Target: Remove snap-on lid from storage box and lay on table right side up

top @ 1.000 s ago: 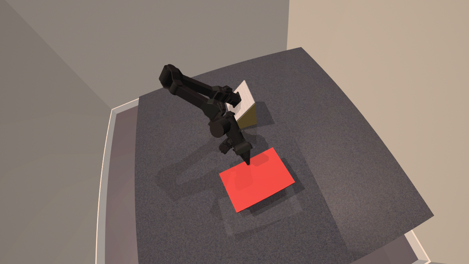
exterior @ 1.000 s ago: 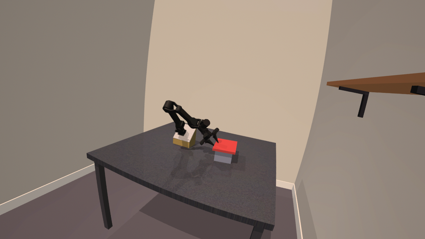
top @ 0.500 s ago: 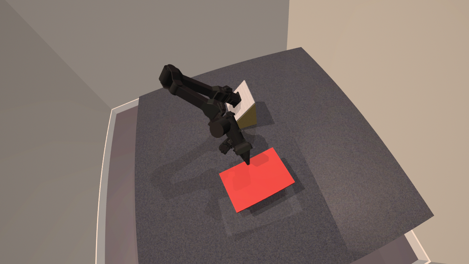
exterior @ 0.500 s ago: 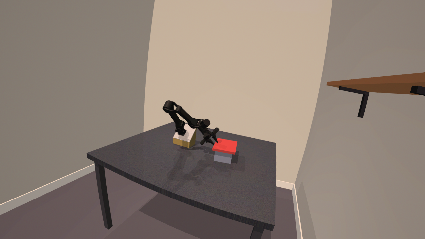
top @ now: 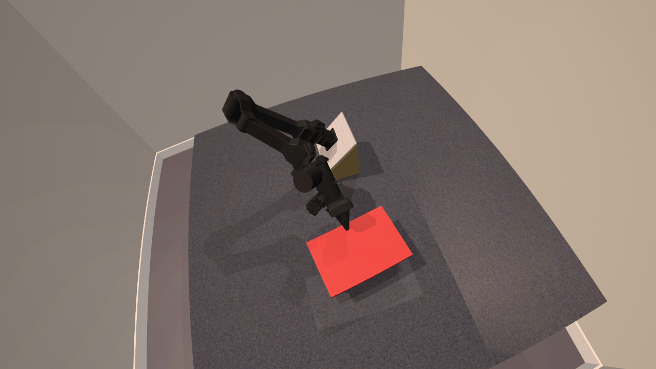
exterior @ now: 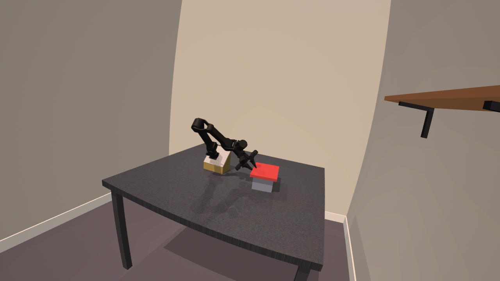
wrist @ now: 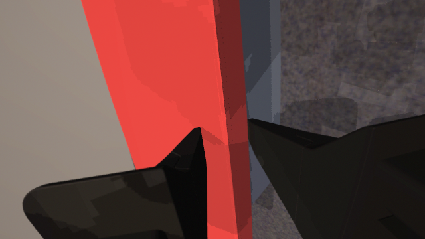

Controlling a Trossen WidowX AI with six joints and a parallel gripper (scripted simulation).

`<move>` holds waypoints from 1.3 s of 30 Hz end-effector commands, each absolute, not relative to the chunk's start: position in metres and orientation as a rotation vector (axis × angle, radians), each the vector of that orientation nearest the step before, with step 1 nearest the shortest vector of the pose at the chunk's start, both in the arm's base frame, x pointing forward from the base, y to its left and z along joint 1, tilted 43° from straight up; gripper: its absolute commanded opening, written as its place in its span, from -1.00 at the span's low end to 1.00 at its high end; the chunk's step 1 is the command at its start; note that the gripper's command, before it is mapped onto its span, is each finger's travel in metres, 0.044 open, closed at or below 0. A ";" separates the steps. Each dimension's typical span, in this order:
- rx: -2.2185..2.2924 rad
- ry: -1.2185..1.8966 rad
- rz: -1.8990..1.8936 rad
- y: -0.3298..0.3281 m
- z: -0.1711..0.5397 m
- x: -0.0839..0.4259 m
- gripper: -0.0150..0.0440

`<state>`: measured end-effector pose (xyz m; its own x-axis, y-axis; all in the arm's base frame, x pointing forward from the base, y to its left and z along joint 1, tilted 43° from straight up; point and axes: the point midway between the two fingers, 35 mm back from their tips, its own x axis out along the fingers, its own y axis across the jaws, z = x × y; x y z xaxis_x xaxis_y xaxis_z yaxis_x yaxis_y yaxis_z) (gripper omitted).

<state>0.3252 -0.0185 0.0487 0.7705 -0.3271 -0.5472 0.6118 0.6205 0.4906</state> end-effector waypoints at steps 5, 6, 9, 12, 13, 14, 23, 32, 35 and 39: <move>0.719 0.431 -0.559 -0.017 0.050 0.325 -0.49; 0.719 0.431 -0.559 -0.017 0.050 0.325 -0.49; 0.719 0.431 -0.559 -0.016 0.051 0.325 -0.49; 0.719 0.431 -0.559 -0.016 0.051 0.325 -0.49; 0.719 0.431 -0.559 -0.016 0.051 0.325 -0.49; 0.719 0.431 -0.559 -0.015 0.052 0.324 -0.49; 0.719 0.431 -0.559 -0.014 0.053 0.324 -0.49; 0.719 0.431 -0.559 -0.013 0.054 0.324 -0.49; 0.719 0.431 -0.559 -0.013 0.055 0.324 -0.49; 0.719 0.431 -0.559 -0.012 0.055 0.324 -0.49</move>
